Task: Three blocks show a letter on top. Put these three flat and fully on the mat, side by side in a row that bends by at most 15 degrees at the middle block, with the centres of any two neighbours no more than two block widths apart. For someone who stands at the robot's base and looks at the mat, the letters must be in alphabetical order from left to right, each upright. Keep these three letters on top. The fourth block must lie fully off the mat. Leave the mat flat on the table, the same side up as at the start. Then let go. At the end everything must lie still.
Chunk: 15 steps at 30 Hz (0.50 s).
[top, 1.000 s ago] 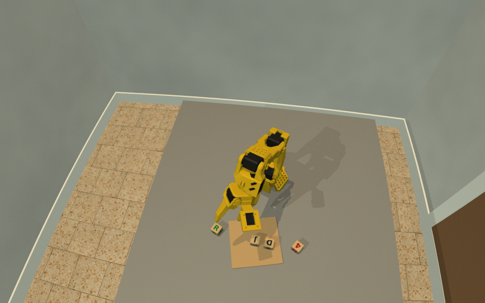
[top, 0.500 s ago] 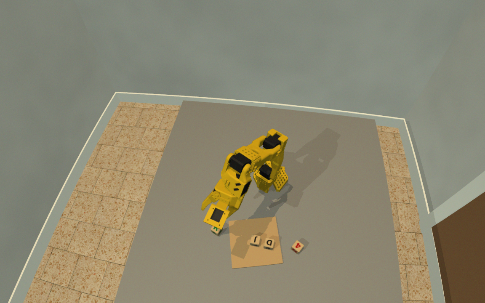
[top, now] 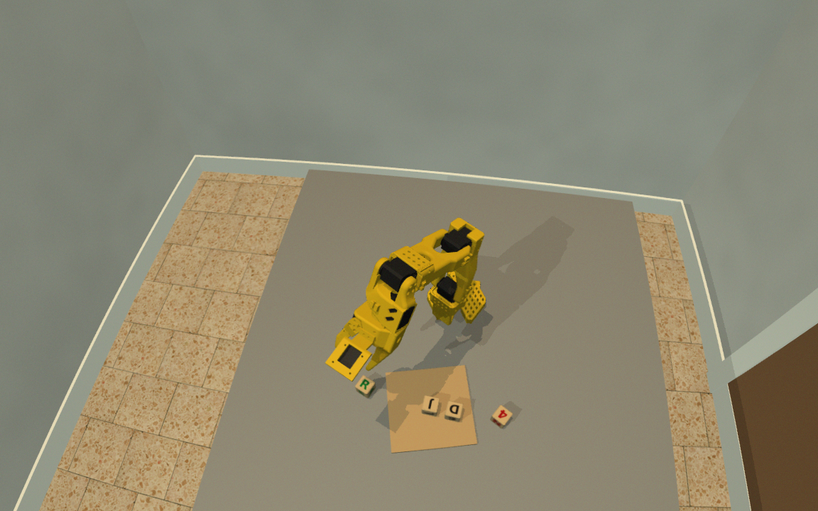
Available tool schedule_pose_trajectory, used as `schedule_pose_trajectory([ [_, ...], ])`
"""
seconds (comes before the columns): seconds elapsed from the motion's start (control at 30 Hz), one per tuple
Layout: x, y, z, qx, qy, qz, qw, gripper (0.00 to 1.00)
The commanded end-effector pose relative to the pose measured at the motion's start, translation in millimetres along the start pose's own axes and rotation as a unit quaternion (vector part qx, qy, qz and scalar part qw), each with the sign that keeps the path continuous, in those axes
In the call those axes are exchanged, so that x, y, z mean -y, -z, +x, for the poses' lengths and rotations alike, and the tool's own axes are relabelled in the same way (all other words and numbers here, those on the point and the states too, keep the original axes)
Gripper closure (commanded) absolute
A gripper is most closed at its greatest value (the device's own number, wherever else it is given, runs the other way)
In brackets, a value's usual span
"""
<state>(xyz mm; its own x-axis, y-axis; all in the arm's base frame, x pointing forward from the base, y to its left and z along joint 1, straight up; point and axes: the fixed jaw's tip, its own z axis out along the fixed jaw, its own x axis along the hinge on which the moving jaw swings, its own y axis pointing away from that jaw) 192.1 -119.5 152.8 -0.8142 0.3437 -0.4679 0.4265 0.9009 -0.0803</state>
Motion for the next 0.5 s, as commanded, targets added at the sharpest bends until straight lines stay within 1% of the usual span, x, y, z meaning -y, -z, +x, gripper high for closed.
schedule_pose_trajectory([
  [0.0, 2.5, 9.1, -7.7, 0.032, -0.007, 0.006, 0.999, 0.68],
  [0.1, 2.4, 7.3, -7.2, 0.027, -0.007, 0.005, 1.0, 0.68],
  [0.2, 2.0, 0.7, -5.2, 0.01, -0.007, 0.003, 1.0, 0.68],
  [0.3, 1.3, -11.1, -1.0, -0.02, -0.007, -0.003, 1.0, 0.68],
  [0.47, -0.8, -37.7, 11.5, -0.091, -0.007, -0.015, 0.996, 0.68],
])
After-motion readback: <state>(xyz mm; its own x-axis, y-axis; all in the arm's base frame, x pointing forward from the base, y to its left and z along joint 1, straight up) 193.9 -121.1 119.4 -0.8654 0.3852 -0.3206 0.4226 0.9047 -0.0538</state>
